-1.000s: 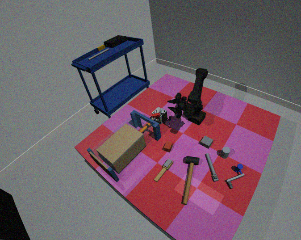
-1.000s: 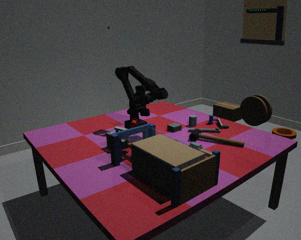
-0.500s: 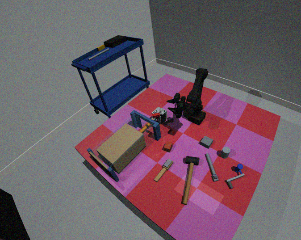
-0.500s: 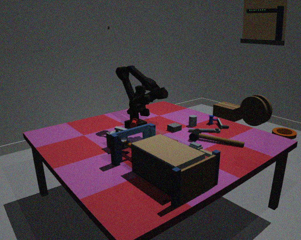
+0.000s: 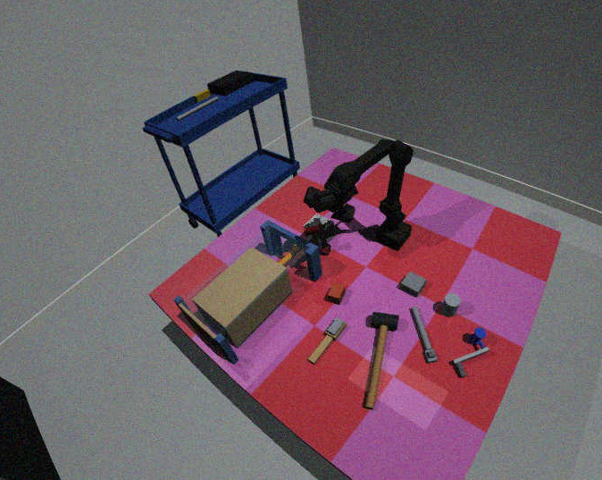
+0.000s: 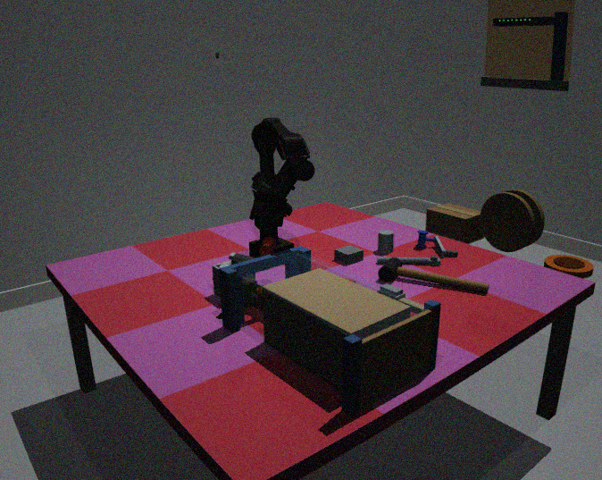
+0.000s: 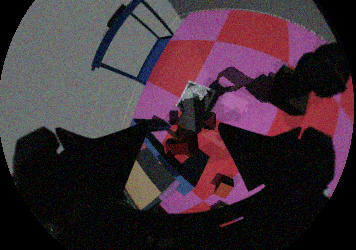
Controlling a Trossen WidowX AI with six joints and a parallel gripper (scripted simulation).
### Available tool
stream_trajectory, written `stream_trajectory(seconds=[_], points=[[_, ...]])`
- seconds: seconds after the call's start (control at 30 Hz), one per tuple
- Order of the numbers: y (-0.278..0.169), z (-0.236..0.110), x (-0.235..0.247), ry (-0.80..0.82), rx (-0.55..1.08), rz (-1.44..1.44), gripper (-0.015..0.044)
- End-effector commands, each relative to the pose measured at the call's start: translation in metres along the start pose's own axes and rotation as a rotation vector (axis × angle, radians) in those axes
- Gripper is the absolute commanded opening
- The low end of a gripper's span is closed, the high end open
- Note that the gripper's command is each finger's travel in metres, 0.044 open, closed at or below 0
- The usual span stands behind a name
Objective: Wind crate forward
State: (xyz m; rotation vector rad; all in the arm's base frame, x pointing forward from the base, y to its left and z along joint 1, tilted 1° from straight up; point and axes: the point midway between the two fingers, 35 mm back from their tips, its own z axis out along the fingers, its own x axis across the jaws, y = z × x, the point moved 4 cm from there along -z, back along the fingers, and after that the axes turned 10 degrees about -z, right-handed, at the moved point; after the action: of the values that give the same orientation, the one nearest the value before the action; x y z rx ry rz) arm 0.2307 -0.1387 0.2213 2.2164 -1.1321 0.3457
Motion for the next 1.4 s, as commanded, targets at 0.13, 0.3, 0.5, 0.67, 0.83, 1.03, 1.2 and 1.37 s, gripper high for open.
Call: stream_trajectory(seconds=[0.13,0.3,0.5,0.67,0.83,1.03,1.2,1.37], points=[[0.032,0.016,0.047,-0.375,0.312,-0.107,0.044],[0.051,0.021,0.065,-0.454,0.492,-0.107,0.044],[0.051,0.021,0.065,-0.454,0.492,-0.107,0.044],[0.047,0.027,0.065,-0.454,0.492,-0.11,0.044],[0.026,0.064,0.044,-0.466,0.49,-0.13,0.044],[0.023,0.07,0.039,-0.467,0.49,-0.133,0.044],[0.009,0.096,0.023,-0.468,0.49,-0.133,0.044],[0.009,0.097,0.023,-0.468,0.49,-0.133,0.044]])
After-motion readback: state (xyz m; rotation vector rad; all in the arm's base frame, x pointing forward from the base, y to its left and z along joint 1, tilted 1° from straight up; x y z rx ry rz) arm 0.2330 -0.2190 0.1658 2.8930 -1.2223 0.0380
